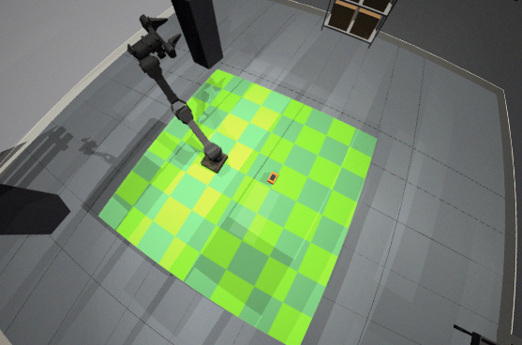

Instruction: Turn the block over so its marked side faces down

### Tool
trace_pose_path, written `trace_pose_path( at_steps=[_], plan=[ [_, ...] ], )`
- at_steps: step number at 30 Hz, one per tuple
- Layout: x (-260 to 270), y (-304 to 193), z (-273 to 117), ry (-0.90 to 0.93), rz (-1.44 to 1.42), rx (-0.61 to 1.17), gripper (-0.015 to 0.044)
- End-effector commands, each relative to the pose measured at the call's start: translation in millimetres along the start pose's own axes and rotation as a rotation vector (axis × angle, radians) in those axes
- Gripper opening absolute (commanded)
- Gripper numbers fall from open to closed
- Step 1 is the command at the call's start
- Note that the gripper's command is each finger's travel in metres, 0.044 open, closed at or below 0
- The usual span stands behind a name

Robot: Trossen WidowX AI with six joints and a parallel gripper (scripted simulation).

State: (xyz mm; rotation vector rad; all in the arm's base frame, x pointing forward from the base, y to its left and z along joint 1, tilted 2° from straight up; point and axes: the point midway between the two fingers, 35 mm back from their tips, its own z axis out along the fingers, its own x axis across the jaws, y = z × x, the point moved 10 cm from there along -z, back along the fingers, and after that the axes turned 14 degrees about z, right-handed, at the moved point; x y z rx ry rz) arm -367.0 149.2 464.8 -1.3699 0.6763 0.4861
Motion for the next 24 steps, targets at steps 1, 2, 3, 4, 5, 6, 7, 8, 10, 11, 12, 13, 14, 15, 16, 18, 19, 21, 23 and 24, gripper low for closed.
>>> trace_pose_path(
  at_steps=[1, 2, 3, 4, 5, 6, 7, 8, 10, 11, 12, 13, 14, 15, 16, 18, 19, 21, 23, 24],
  plan=[
    [-0.1, -0.9, -0.3, -0.002, 0.004, 0.000, 0.0426],
    [-0.6, -3.4, -1.2, -0.009, 0.016, -0.002, 0.0440],
    [-1.2, -7.8, -2.7, -0.021, 0.037, -0.004, 0.0440],
    [-2.1, -13.8, -4.7, -0.037, 0.065, -0.007, 0.0440],
    [-3.0, -21.7, -7.3, -0.058, 0.102, -0.010, 0.0440],
    [-3.9, -31.4, -10.4, -0.083, 0.147, -0.014, 0.0440],
    [-4.6, -42.0, -13.8, -0.110, 0.196, -0.017, 0.0440],
    [-5.0, -52.8, -17.1, -0.137, 0.245, -0.020, 0.0440],
    [-5.0, -71.5, -22.6, -0.184, 0.330, -0.024, 0.0440],
    [-3.7, -83.3, -24.4, -0.201, 0.356, -0.023, 0.0440],
    [-1.5, -98.5, -26.8, -0.222, 0.390, -0.020, 0.0440],
    [1.1, -113.7, -29.0, -0.244, 0.424, -0.017, 0.0440],
    [3.9, -127.1, -30.9, -0.263, 0.454, -0.014, 0.0440],
    [6.8, -140.1, -32.6, -0.281, 0.487, -0.010, 0.0440],
    [10.2, -153.6, -34.3, -0.301, 0.527, -0.005, 0.0440],
    [16.8, -178.4, -37.2, -0.337, 0.621, 0.006, 0.0440],
    [20.5, -190.5, -38.5, -0.355, 0.668, 0.012, 0.0440],
    [30.2, -216.1, -40.2, -0.389, 0.771, 0.029, 0.0440],
    [43.1, -243.6, -40.9, -0.423, 0.883, 0.051, 0.0440],
    [49.1, -254.9, -41.1, -0.437, 0.931, 0.061, 0.0440]
  ],
)
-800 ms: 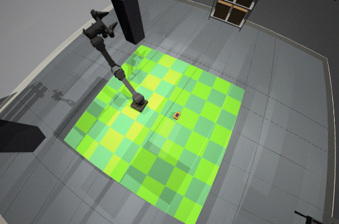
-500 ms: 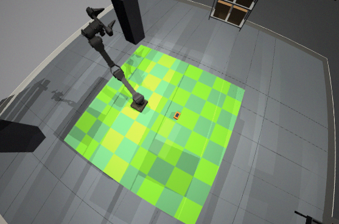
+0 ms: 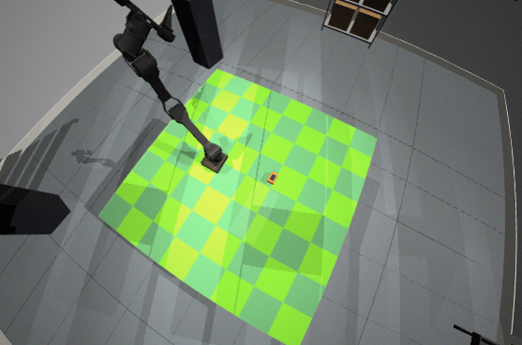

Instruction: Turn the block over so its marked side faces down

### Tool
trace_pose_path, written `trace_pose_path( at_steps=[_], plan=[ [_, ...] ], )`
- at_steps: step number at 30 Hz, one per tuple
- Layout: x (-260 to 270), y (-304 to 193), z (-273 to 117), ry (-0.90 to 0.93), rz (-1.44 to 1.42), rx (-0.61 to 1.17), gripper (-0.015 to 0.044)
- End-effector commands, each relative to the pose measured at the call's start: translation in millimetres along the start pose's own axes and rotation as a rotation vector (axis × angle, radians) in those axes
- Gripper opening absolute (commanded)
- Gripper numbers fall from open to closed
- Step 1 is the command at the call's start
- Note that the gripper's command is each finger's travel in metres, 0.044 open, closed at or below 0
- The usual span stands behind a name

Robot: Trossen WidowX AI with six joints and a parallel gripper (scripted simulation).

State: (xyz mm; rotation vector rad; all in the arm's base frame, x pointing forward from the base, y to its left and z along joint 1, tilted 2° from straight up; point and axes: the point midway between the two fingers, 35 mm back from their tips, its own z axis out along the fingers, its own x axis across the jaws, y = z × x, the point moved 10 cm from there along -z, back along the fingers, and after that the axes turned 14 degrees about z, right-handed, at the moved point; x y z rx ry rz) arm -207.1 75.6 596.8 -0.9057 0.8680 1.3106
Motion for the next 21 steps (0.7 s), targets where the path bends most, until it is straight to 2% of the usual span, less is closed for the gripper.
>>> trace_pose_path(
  at_steps=[1, 5, 11, 21],
  plan=[
    [-17.9, -52.3, -1.5, -0.076, 0.189, 0.050, 0.0440],
    [-25.8, -82.2, -3.4, -0.123, 0.297, 0.081, 0.0440],
    [-36.6, -165.6, -11.3, -0.254, 0.576, 0.173, 0.0440],
    [-21.1, -279.4, -20.1, -0.422, 0.963, 0.306, 0.0440]
  ],
)
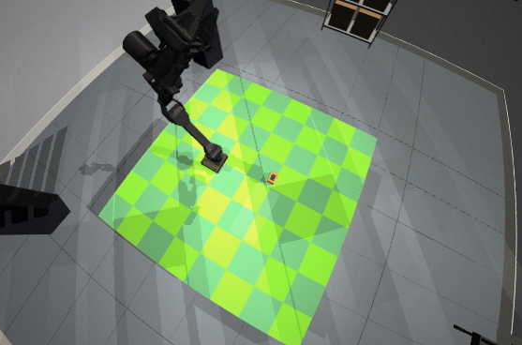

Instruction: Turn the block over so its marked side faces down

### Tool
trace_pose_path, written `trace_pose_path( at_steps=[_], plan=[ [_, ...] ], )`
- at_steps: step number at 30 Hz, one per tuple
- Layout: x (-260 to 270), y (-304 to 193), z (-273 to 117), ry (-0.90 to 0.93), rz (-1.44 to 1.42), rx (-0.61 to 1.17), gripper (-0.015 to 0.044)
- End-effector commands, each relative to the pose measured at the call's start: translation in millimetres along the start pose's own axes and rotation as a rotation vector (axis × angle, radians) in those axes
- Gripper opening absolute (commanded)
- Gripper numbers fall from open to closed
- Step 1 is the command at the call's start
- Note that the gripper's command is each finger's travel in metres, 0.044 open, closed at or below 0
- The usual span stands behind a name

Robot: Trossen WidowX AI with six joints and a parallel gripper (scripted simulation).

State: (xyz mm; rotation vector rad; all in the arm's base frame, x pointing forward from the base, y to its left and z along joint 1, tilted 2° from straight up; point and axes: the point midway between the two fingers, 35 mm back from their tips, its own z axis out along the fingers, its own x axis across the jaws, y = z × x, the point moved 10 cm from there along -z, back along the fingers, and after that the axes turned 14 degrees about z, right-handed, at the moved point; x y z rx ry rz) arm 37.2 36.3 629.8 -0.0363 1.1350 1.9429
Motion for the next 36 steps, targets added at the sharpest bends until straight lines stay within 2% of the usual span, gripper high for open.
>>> trace_pose_path(
  at_steps=[1, 10, 18, 26, 36],
  plan=[
    [-24.3, -38.5, 11.6, -0.074, 0.151, 0.072, 0.0440],
    [-60.8, -146.5, 35.8, -0.233, 0.435, 0.325, 0.0440],
    [-72.7, -250.1, 34.1, -0.408, 0.663, 0.652, 0.0440],
    [-61.8, -350.4, 13.5, -0.574, 0.838, 1.043, 0.0440],
    [-22.6, -455.2, -39.5, -0.753, 0.943, 1.648, 0.0440]
  ],
)
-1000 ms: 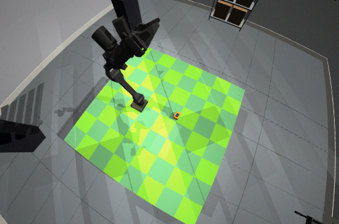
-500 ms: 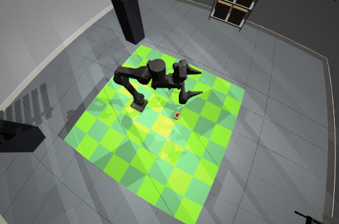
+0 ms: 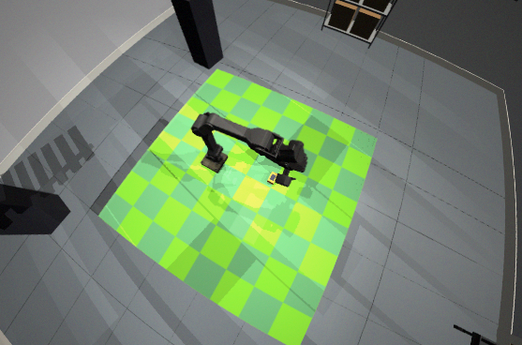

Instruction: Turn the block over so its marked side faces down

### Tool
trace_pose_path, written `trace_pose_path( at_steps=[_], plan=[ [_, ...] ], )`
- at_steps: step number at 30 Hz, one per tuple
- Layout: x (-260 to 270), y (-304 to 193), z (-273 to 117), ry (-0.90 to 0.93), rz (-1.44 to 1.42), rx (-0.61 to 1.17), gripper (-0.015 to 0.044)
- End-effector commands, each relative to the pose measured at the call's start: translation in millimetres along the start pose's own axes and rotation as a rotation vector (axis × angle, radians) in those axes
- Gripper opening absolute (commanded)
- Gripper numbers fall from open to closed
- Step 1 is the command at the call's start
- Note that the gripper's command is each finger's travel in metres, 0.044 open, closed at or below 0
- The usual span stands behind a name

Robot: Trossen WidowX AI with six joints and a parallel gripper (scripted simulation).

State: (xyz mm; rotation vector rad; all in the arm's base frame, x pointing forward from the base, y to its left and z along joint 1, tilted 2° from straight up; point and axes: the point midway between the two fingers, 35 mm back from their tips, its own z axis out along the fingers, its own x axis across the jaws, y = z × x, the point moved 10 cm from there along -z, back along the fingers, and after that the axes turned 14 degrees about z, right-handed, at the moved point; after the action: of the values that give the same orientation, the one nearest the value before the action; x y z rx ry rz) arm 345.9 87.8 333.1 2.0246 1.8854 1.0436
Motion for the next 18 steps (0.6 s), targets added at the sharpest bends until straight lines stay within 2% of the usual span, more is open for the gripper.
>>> trace_pose_path(
  at_steps=[1, 8, 14, 18],
  plan=[
    [-14.1, -25.1, 37.0, -0.150, 0.033, 0.204, 0.0440],
    [-38.9, -73.6, 83.3, -0.418, 0.039, 0.559, 0.0440],
    [-36.2, -79.7, 85.1, -0.424, 0.038, 0.569, 0.0440],
    [-47.4, -96.8, 108.6, -0.424, 0.038, 0.569, 0.0440]
  ],
)
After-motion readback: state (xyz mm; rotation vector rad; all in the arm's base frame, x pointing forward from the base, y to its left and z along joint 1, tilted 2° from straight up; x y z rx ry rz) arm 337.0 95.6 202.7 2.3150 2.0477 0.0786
